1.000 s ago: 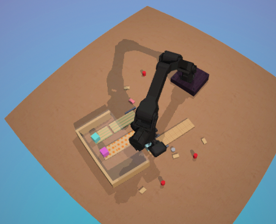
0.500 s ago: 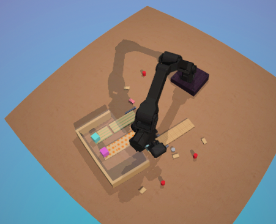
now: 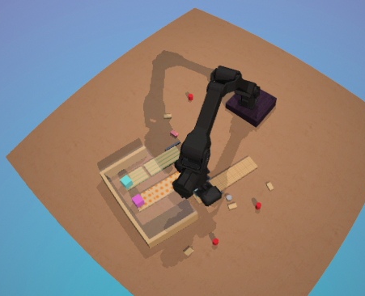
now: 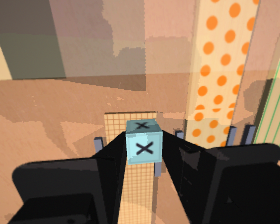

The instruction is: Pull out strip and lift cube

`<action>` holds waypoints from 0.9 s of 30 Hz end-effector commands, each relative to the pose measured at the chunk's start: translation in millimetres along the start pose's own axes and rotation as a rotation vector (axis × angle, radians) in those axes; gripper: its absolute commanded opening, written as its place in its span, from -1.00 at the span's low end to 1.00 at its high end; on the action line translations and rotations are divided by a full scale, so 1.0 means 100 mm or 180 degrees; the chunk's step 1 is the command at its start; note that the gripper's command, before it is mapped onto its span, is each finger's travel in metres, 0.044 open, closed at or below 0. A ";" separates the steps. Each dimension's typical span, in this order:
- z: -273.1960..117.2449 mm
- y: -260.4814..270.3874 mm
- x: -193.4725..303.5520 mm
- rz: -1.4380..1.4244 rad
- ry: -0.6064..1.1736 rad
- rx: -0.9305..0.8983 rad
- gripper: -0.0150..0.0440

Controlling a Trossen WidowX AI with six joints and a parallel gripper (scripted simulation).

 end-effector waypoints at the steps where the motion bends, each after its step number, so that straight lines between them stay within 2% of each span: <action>1: -0.16 -0.09 0.11 0.0002 -0.0014 -0.0021 -0.49; 11: -0.38 -0.32 0.40 -0.0008 0.0005 -0.0019 -0.49; 27: -0.40 -0.56 0.71 -0.0024 0.0006 -0.0016 -0.49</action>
Point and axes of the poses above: the point midway between the two fingers, 35 mm back from their tips, its own z axis out along the fingers, its own y axis across the jaws, x = y × z, the point moved 4 cm from there along -z, back along the fingers, and after that the axes turned 11 degrees about z, right-handed, at the moved point
